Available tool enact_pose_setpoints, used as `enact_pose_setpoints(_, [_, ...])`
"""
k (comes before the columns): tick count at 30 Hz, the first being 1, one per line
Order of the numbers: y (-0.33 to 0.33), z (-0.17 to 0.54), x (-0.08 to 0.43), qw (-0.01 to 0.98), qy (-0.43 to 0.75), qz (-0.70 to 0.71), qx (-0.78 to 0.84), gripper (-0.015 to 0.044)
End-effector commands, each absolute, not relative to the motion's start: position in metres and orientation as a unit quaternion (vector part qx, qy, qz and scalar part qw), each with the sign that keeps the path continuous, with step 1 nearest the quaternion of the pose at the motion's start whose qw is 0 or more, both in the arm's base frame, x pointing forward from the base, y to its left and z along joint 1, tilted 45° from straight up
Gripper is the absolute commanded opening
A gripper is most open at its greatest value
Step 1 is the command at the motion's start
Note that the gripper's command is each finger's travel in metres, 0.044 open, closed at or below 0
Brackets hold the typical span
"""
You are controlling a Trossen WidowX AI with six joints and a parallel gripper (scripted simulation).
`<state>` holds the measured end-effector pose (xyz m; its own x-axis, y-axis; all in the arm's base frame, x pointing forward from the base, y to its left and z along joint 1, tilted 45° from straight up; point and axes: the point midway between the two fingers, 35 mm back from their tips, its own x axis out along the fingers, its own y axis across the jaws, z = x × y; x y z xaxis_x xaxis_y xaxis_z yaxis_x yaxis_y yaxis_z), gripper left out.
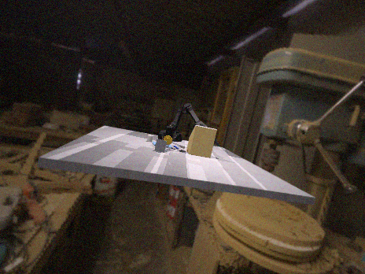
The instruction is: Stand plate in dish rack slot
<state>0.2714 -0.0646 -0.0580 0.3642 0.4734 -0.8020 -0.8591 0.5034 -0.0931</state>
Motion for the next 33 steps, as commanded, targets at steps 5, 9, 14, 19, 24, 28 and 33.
enact_pose_setpoints(5, [-0.072,-0.051,0.270,0.791,0.280,0.432,-0.330,0.0000])
enact_pose_setpoints(9, [-0.072,-0.051,0.270,0.791,0.273,0.431,-0.337,0.0000])
enact_pose_setpoints(14, [-0.072,-0.051,0.270,0.791,0.273,0.431,-0.337,0.0000])
enact_pose_setpoints(19, [-0.069,-0.054,0.272,0.791,0.275,0.431,-0.336,0.0000])
enact_pose_setpoints(24, [-0.063,-0.061,0.276,0.790,0.279,0.431,-0.334,0.0000])
enact_pose_setpoints(28, [-0.061,-0.063,0.278,0.790,0.278,0.431,-0.335,0.0000])
enact_pose_setpoints(33, [-0.056,-0.068,0.283,0.791,0.275,0.430,-0.338,0.0000])
